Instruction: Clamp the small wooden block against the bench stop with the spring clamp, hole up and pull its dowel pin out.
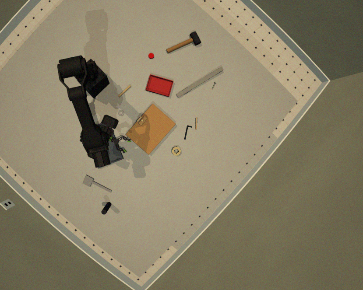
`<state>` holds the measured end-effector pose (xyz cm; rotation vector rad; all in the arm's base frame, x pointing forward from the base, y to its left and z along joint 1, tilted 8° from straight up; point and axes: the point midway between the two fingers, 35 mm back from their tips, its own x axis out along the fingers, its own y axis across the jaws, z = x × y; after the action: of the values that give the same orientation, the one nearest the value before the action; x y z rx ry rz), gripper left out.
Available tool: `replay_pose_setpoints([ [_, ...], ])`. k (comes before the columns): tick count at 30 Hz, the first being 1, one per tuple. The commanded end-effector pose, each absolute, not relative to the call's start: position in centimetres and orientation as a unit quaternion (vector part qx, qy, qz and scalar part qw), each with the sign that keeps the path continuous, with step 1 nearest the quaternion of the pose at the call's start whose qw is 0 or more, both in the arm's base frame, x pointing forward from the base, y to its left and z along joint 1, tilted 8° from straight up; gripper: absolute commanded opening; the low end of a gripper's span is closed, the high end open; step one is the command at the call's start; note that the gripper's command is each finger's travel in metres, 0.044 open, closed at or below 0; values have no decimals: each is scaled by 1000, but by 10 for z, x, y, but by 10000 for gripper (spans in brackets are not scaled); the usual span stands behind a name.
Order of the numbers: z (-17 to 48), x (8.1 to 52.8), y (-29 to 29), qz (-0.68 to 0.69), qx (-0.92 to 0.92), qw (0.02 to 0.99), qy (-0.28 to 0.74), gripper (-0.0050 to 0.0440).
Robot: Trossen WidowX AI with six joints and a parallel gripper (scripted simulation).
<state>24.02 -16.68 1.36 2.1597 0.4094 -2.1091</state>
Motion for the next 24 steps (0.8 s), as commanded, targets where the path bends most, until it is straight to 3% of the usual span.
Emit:
replay_pose_setpoints([
  [1,16,243,-166,-688,709,59,142,0],
  [24,17,251,-158,-674,701,121,201,0],
])
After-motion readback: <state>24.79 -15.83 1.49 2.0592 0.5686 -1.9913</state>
